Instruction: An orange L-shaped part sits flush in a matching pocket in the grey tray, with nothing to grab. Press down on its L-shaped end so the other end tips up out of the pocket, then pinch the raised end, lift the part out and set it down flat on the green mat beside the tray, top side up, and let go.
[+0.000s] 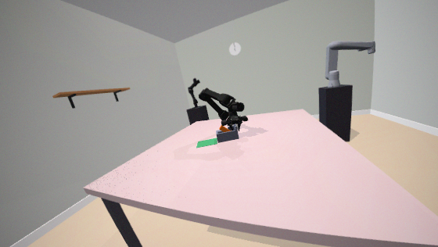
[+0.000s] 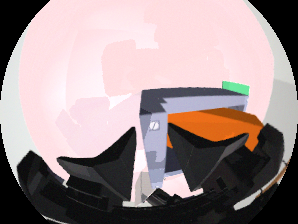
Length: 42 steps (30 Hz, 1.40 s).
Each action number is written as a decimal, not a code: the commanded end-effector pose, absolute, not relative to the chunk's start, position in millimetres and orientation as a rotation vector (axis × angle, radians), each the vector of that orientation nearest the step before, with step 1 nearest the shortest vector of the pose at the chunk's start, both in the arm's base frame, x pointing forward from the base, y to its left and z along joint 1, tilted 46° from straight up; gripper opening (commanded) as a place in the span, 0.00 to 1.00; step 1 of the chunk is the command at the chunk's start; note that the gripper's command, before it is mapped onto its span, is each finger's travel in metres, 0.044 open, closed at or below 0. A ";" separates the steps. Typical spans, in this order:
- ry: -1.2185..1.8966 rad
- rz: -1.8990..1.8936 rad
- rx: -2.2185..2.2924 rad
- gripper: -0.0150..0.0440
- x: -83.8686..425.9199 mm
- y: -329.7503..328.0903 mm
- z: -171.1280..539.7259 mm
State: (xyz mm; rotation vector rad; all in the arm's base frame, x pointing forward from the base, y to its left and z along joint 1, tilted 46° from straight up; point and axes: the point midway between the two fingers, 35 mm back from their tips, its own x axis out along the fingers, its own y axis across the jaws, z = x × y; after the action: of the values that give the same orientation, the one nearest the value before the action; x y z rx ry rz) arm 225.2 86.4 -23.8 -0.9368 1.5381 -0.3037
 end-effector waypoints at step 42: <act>1.543 -0.305 -0.945 0.56 216.9 160.7 52.6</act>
State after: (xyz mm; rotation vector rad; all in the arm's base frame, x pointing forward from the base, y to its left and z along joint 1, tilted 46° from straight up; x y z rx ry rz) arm 220.7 153.8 39.2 -0.9448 1.5324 -0.2936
